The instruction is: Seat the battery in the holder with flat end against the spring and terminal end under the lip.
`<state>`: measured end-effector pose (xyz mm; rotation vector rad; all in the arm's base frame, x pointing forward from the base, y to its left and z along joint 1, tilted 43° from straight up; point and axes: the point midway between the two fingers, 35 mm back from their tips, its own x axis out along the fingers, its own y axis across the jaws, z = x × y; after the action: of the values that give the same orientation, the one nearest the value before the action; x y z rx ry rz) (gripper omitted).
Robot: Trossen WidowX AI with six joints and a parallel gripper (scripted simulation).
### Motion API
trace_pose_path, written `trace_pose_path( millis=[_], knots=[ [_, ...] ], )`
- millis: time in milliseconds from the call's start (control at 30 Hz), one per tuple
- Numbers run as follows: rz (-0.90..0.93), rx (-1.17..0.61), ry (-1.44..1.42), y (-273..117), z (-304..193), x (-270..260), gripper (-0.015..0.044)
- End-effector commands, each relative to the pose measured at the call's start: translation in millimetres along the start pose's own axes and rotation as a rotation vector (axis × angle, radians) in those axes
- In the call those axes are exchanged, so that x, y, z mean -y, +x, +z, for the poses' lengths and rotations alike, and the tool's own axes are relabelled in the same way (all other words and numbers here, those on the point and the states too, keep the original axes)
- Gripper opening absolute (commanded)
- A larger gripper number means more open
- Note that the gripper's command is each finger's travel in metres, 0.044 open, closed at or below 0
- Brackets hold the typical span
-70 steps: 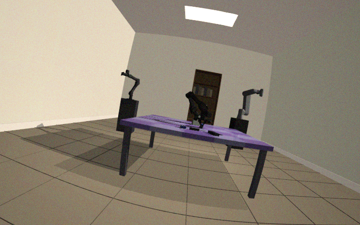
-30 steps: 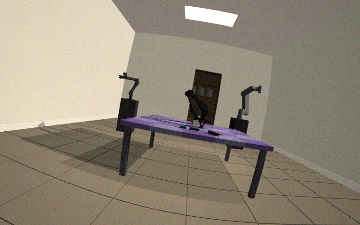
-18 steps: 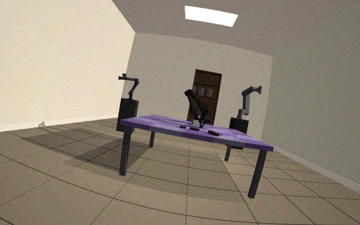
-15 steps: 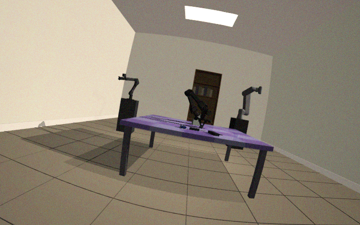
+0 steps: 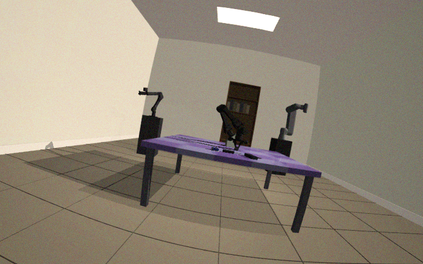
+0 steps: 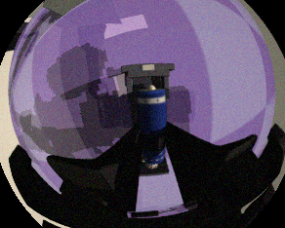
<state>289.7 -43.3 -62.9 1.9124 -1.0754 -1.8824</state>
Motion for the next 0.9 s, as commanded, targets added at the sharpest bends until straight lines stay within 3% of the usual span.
trace_pose_path(
  millis=[0,867],
  knots=[
    [0.004,-0.012,0.003,-0.1,1.5,-1.4,0.0071],
    [-0.001,-0.017,-0.001,1.3,12.2,-1.7,0.0071]
  ],
)
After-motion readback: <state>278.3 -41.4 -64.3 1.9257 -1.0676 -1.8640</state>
